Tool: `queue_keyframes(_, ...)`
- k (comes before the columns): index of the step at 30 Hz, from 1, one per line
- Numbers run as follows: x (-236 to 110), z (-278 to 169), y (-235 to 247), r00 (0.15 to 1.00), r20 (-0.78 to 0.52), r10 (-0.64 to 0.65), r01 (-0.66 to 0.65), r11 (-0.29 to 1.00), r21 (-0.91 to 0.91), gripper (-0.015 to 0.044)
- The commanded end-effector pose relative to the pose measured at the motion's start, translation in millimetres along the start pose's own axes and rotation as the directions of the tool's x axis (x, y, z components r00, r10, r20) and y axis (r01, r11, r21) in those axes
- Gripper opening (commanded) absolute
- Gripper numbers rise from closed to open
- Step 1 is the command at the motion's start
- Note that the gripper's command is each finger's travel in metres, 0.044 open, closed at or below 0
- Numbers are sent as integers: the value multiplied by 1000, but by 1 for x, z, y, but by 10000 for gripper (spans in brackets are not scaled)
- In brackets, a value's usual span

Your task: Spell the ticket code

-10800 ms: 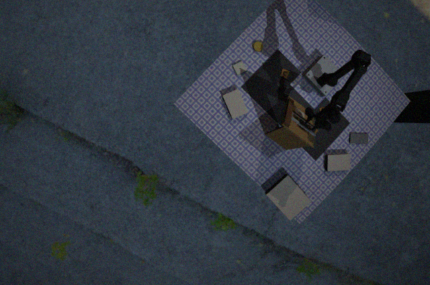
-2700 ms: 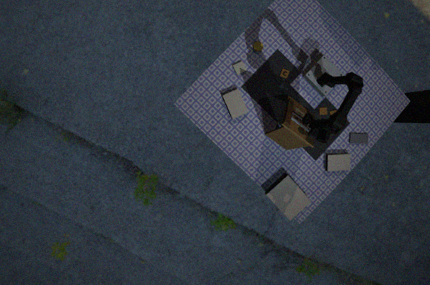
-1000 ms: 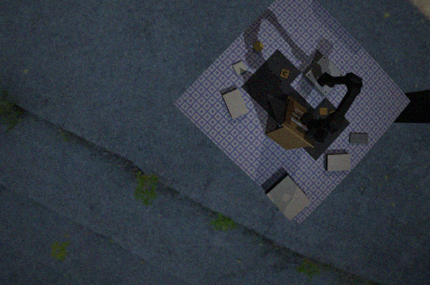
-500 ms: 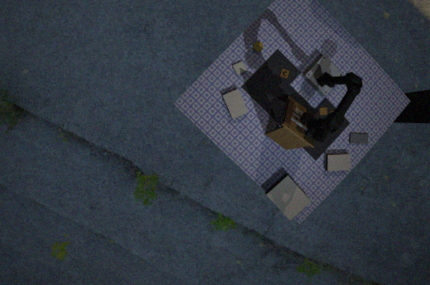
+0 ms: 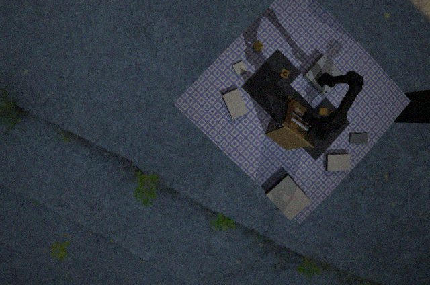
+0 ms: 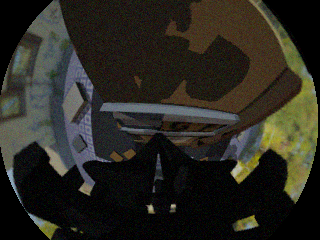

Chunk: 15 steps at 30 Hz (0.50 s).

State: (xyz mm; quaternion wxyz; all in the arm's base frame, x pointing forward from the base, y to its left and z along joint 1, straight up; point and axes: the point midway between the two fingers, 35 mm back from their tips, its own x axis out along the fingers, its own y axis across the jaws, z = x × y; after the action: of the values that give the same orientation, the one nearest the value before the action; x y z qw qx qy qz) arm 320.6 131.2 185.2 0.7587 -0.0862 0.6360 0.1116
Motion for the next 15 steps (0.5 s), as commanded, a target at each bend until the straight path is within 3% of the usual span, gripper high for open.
queue_keyframes(1, -4, -6, -1, 1000, -4, -4, 4, 1000, 3, 0)
queue_keyframes(10, -9, -11, -1, 1000, -5, -4, 4, 1000, 3, 0)
queue_keyframes(15, -39, -18, -13, 990, 137, 20, -21, 1000, 6, 131)
